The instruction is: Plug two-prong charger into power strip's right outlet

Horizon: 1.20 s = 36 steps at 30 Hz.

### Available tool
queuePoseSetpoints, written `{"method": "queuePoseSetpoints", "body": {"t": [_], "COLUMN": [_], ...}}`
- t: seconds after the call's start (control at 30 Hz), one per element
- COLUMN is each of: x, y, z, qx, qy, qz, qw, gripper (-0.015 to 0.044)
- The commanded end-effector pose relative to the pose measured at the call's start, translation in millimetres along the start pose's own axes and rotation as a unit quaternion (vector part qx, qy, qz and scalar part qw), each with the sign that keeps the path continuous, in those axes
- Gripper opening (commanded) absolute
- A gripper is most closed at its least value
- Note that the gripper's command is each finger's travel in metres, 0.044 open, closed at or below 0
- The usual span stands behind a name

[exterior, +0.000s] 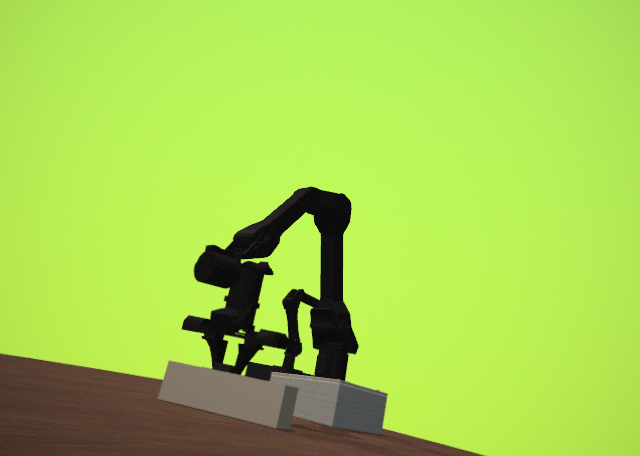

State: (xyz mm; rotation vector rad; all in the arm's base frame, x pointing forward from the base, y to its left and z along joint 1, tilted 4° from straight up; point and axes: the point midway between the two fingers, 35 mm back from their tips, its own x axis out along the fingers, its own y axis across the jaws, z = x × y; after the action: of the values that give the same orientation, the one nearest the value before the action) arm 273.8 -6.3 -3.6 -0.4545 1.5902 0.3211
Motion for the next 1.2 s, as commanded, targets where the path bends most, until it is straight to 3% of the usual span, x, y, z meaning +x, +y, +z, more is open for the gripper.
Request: {"method": "queuePoseSetpoints", "body": {"t": [0.0,1.17], "x": [3,15], "y": [8,56], "z": [7,43], "qx": [0.011,0.06], "qy": [-0.001,0.0], "qz": [0.003,0.008], "qw": [1.0,0.998], "gripper": [0.0,0.0]}}
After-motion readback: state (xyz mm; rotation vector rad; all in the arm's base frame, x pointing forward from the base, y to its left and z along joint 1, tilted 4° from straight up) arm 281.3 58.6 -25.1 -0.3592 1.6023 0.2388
